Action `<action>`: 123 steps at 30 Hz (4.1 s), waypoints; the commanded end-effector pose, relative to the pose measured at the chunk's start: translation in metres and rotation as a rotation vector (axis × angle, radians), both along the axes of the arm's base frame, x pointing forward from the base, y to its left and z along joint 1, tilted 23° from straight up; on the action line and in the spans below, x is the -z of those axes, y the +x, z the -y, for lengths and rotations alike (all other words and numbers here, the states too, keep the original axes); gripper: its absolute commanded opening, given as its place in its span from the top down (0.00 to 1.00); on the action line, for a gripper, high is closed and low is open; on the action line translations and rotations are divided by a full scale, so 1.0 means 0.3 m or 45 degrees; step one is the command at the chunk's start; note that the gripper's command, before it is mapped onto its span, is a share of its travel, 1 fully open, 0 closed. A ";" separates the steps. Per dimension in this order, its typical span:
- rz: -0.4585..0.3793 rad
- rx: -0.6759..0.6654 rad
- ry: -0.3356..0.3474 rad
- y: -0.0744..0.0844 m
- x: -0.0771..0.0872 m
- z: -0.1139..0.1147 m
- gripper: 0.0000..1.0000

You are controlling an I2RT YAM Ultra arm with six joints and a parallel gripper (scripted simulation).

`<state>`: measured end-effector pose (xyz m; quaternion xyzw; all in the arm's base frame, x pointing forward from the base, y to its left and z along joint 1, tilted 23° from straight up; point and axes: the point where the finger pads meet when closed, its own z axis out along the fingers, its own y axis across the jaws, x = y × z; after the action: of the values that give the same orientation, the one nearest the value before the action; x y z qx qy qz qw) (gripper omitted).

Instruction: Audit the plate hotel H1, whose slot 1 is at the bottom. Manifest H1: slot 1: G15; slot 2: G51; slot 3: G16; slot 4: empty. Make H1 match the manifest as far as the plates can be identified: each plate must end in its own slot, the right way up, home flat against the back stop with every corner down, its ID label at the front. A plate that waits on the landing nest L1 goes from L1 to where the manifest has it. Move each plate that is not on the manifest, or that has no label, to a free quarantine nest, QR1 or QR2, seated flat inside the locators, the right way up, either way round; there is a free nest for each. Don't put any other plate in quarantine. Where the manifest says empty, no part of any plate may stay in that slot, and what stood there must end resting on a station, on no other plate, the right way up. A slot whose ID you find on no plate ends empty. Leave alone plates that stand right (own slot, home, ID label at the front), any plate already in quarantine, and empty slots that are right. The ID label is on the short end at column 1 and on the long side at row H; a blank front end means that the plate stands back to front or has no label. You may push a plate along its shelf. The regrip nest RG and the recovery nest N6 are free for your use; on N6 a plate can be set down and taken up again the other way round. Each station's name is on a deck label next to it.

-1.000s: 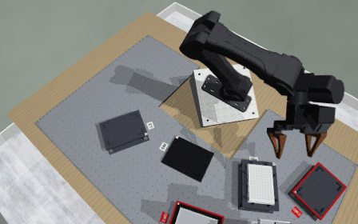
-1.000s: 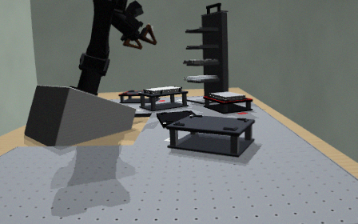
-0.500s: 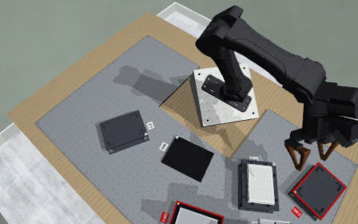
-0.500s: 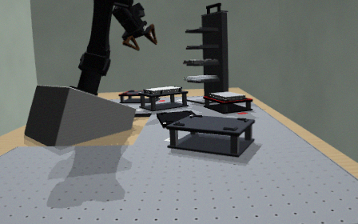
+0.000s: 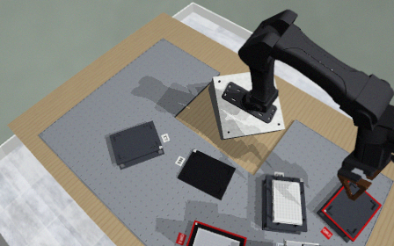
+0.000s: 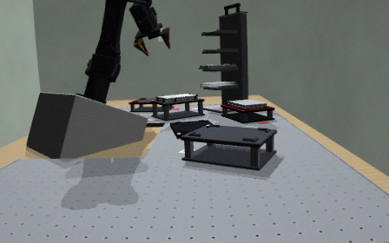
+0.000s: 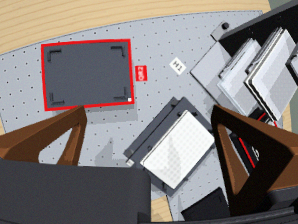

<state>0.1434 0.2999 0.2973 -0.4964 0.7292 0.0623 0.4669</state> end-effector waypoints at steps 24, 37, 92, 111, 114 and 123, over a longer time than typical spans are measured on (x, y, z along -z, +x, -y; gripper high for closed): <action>-0.058 -0.439 -0.558 -0.034 -0.033 -0.140 0.00; -0.067 -0.665 -0.825 -0.027 -0.043 -0.165 0.00; -0.098 -0.724 -0.942 0.051 0.222 -0.208 0.00; -0.097 -0.724 -0.942 0.057 0.239 -0.213 0.00; -0.097 -0.724 -0.942 0.057 0.239 -0.213 0.00; -0.097 -0.724 -0.942 0.057 0.239 -0.213 0.00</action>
<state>0.1614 0.3630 0.2208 -0.8078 0.5552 -0.0613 0.1883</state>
